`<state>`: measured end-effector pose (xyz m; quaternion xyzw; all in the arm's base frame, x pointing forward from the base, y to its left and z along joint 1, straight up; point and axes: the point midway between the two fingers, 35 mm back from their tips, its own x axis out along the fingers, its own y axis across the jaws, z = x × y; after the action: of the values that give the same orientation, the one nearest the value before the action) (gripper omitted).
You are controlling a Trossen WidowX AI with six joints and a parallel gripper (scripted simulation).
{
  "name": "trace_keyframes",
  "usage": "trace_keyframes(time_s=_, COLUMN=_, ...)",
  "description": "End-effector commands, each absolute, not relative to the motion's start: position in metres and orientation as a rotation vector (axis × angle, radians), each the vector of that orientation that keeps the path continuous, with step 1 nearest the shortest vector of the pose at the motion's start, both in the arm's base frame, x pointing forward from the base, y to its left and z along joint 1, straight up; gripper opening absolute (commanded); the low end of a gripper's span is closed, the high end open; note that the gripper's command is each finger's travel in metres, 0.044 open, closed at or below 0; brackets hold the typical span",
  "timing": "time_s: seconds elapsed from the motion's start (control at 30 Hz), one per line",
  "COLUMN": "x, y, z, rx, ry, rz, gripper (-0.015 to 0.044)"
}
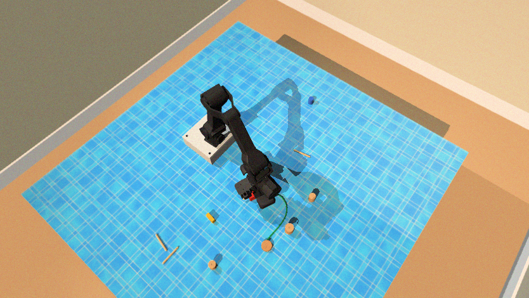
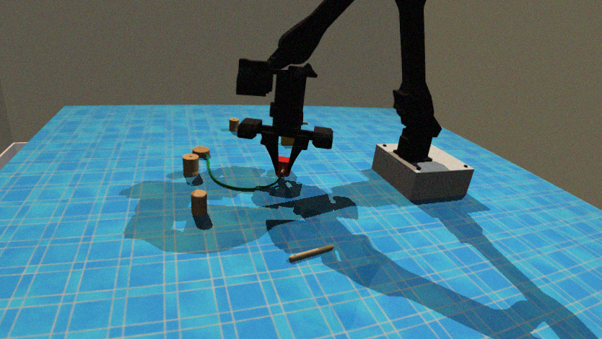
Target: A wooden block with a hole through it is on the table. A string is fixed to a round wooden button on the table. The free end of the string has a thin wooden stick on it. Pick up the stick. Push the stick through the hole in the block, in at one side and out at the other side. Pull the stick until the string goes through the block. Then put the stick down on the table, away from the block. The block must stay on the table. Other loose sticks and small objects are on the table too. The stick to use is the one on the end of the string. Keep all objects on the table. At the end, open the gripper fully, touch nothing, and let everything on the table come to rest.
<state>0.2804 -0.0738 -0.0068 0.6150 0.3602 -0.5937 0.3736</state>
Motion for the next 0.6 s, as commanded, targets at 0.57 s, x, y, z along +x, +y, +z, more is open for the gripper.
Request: trace_keyframes(time_s=0.57, x=0.280, y=-0.081, z=0.074, rx=1.273, ry=1.132, rz=-1.212, gripper=0.0121)
